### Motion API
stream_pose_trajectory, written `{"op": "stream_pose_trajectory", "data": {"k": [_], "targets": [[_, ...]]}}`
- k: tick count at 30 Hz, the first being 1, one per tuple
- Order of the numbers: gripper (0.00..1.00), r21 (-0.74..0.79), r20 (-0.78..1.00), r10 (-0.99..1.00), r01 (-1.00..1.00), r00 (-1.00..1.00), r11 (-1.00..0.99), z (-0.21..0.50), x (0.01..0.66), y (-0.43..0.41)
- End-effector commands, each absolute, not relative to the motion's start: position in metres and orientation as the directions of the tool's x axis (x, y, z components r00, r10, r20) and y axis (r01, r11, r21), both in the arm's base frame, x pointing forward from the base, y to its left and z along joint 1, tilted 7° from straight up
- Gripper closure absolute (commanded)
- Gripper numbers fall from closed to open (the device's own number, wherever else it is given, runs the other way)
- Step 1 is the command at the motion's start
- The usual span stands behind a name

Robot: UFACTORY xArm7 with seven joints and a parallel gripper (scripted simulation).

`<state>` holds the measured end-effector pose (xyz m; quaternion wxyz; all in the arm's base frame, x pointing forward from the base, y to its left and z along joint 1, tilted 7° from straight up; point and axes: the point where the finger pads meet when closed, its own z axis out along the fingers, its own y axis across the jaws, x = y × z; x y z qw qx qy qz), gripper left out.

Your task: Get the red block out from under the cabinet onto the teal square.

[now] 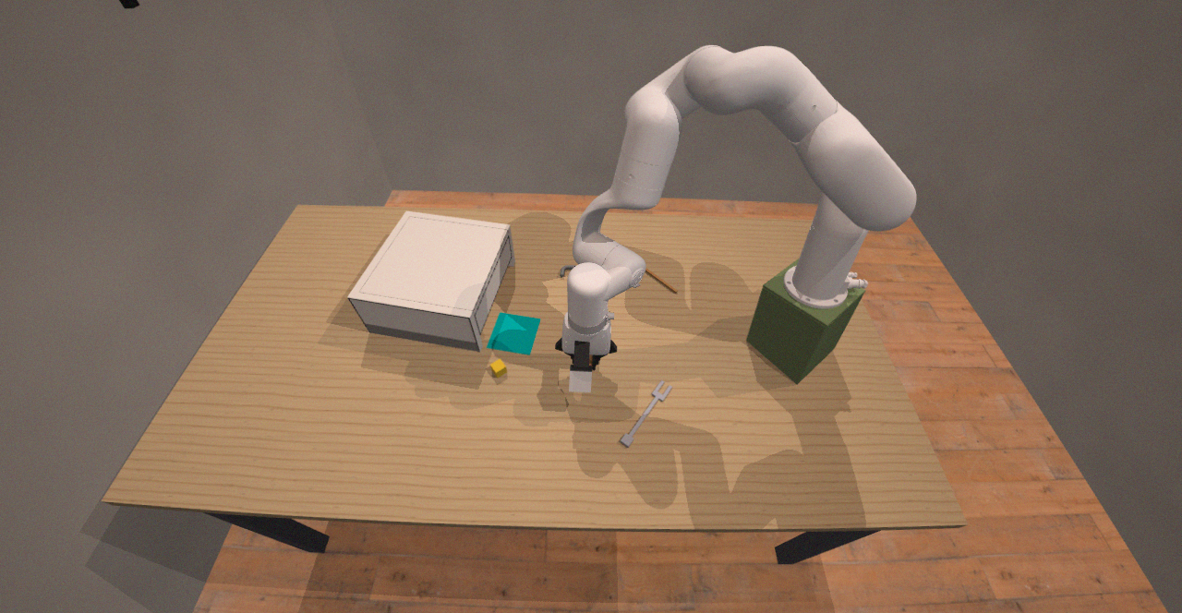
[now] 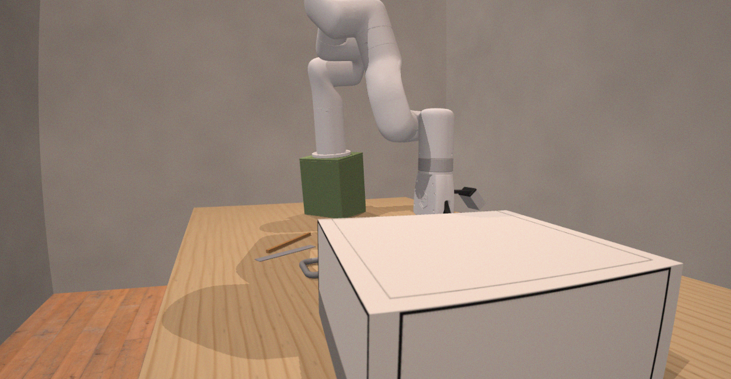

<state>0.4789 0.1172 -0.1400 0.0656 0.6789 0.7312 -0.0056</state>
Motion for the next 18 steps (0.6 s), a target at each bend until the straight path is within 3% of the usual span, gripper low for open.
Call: {"op": "stream_pose_trajectory", "data": {"k": [1,18], "targets": [[1.00,0.076,-0.106,0.984,0.985,-0.145,0.154,-0.138,0.476,0.109],[1.00,0.041,-0.124,0.892,0.896,-0.434,0.441,-0.136,0.459,0.070]]}}
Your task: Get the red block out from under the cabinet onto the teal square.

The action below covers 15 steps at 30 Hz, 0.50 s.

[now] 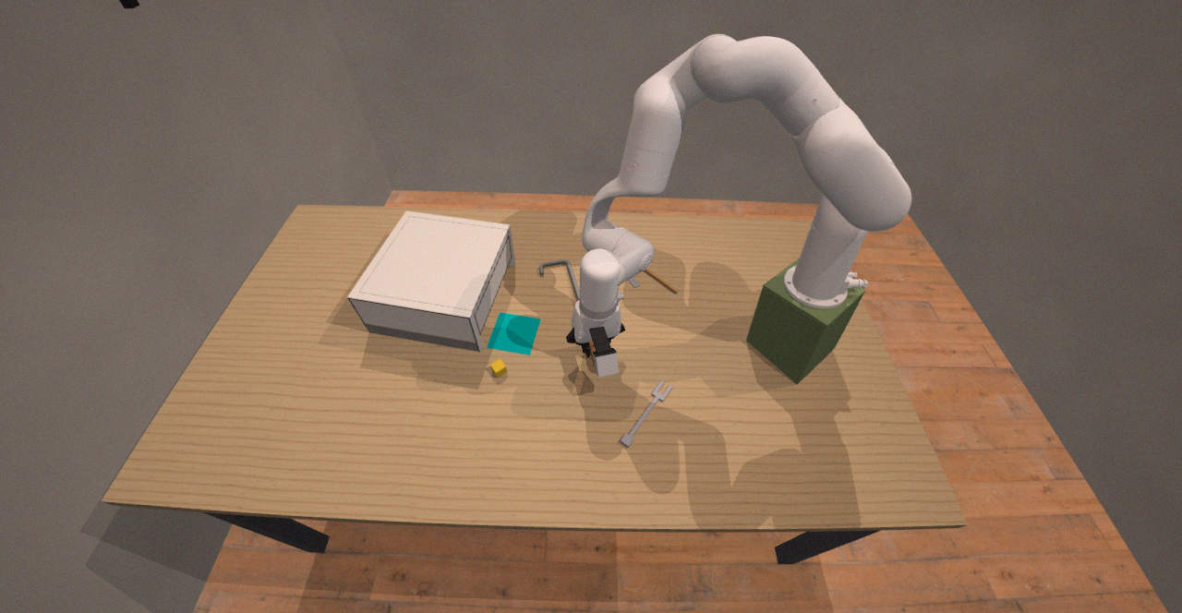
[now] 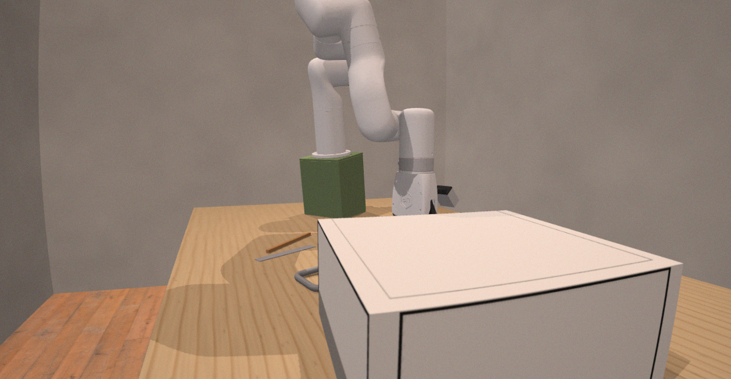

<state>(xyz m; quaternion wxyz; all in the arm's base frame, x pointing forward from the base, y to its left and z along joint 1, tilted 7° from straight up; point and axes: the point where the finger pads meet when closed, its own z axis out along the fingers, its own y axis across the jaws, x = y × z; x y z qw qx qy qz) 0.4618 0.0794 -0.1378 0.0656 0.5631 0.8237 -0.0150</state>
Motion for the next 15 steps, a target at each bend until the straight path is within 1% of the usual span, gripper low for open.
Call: {"op": "stream_pose_trajectory", "data": {"k": [1,11,15], "targets": [[1.00,0.038,-0.125,0.883,0.887,-0.453,0.461,-0.135,0.458,0.067],[1.00,0.009,-0.130,0.759,0.764,-0.639,0.645,-0.134,0.445,0.038],[1.00,0.004,-0.130,0.729,0.735,-0.672,0.678,-0.134,0.442,0.032]]}}
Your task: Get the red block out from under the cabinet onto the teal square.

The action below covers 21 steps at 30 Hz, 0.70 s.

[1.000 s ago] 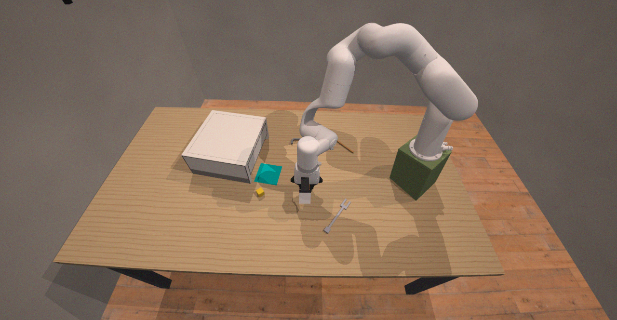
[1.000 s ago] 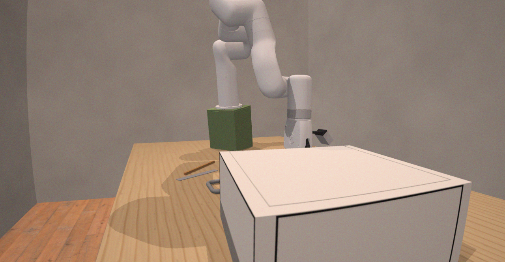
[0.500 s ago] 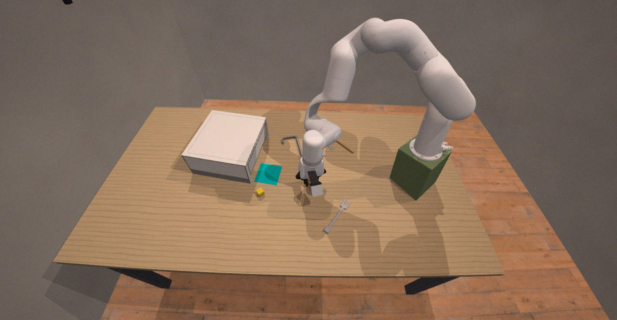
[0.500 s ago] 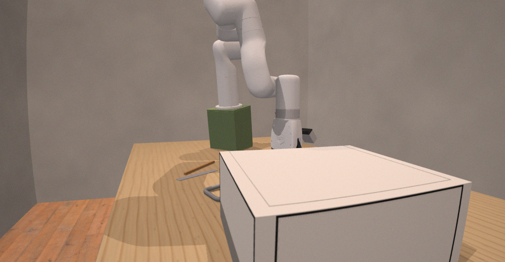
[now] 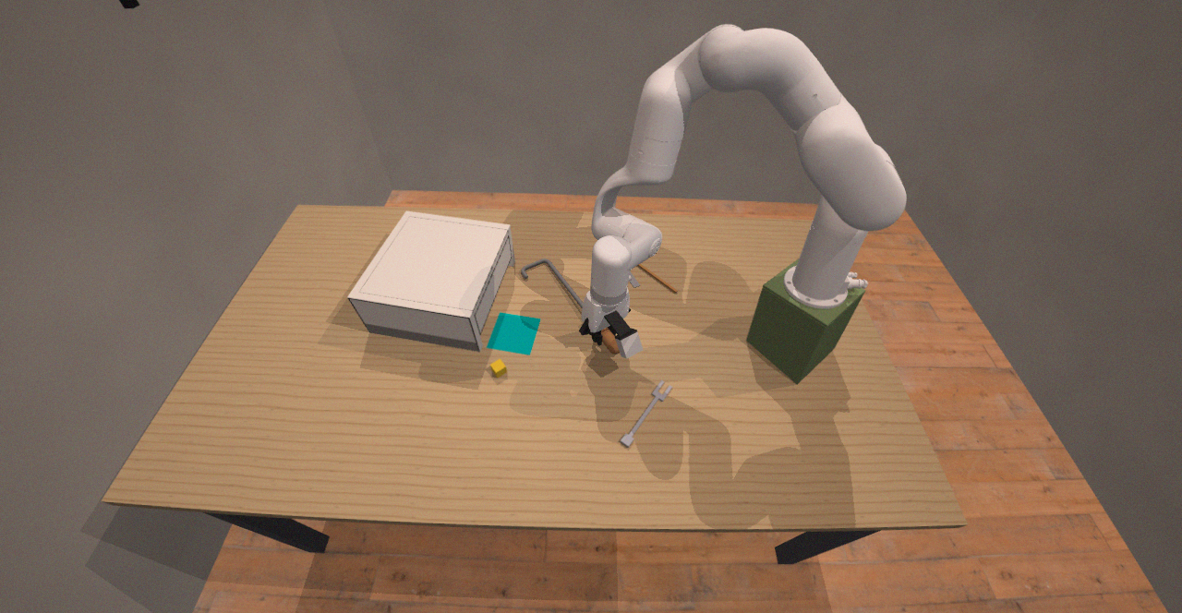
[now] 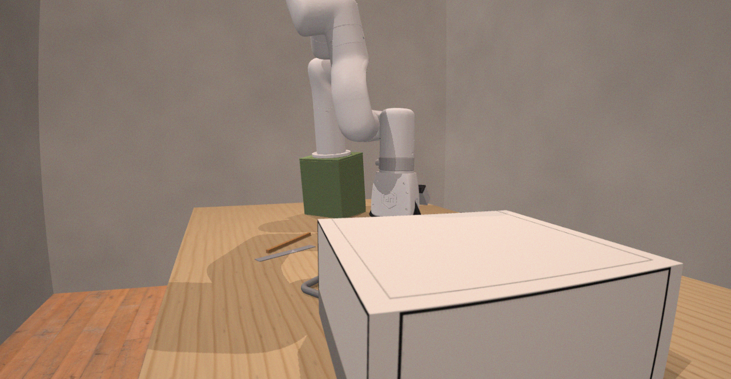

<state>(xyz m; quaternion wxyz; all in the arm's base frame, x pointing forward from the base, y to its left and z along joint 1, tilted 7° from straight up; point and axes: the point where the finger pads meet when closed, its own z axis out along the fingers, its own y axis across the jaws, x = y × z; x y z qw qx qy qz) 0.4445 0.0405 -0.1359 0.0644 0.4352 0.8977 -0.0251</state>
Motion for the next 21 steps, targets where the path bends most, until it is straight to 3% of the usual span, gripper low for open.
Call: {"op": "stream_pose_trajectory", "data": {"k": [1,21], "targets": [[1.00,0.001,-0.130,0.714,0.720,-0.688,0.694,-0.134,0.441,0.030],[1.00,-0.046,-0.122,0.421,0.429,-0.899,0.902,-0.131,0.420,-0.017]]}}
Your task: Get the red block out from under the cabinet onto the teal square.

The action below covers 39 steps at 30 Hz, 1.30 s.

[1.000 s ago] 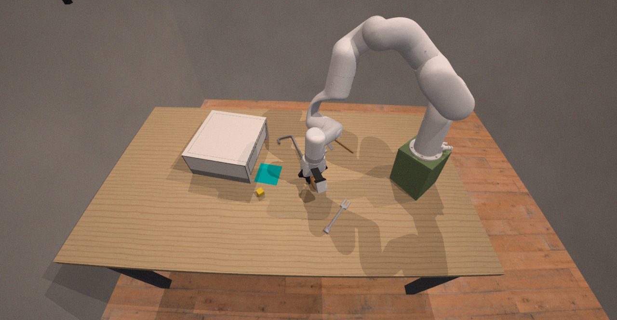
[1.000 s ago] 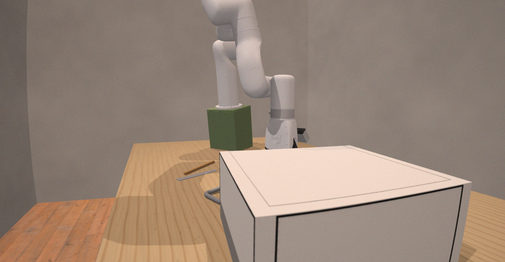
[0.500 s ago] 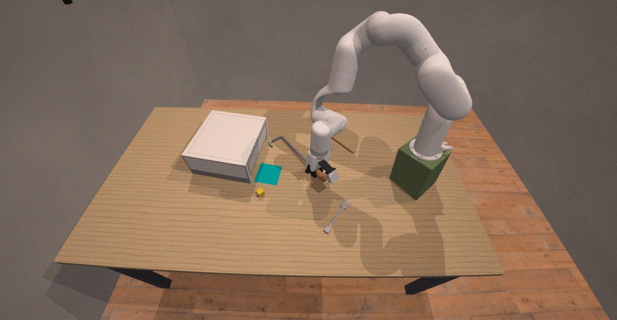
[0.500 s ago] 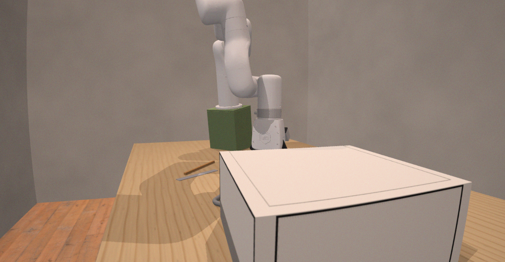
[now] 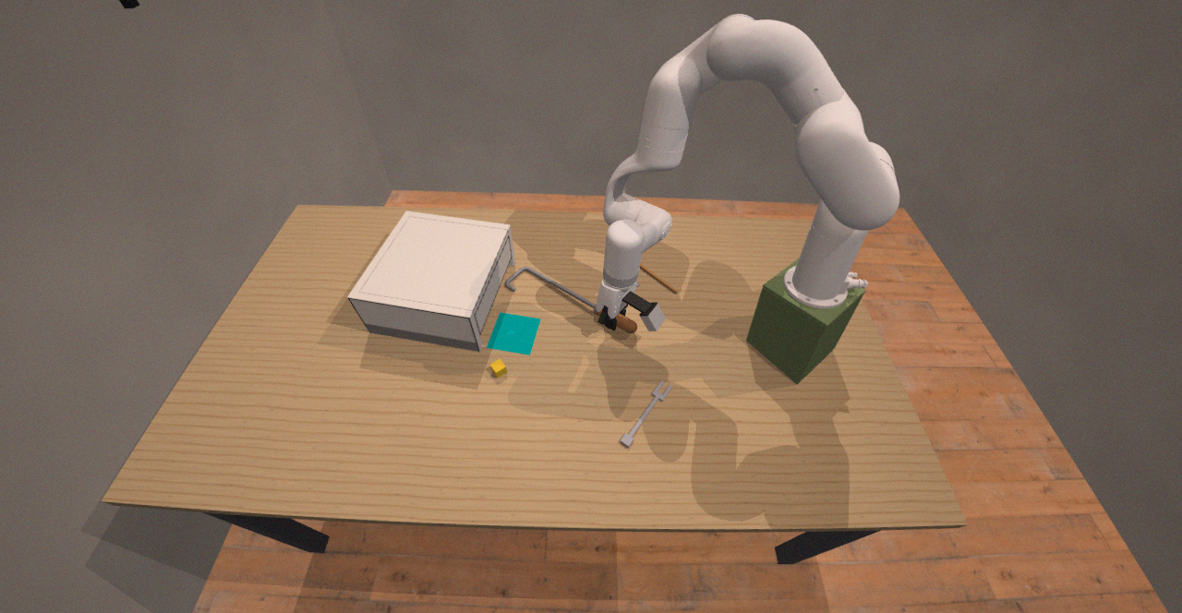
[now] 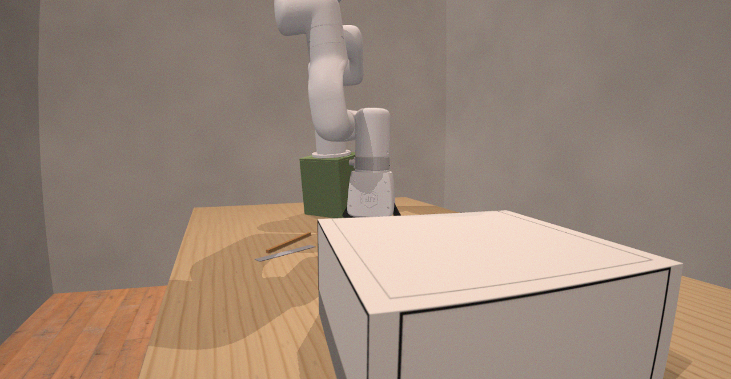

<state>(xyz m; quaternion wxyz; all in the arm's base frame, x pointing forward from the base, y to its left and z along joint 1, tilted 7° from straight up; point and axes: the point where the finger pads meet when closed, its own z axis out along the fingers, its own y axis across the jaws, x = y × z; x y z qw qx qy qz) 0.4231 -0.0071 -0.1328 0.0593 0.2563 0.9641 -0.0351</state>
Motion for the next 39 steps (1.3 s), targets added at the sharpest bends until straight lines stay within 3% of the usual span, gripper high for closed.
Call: {"op": "stream_pose_trajectory", "data": {"k": [1,39], "targets": [[1.00,-0.048,-0.121,0.405,0.413,-0.906,0.909,-0.131,0.419,-0.019],[1.00,-0.087,-0.097,0.066,0.075,-0.993,0.993,-0.129,0.399,-0.065]]}}
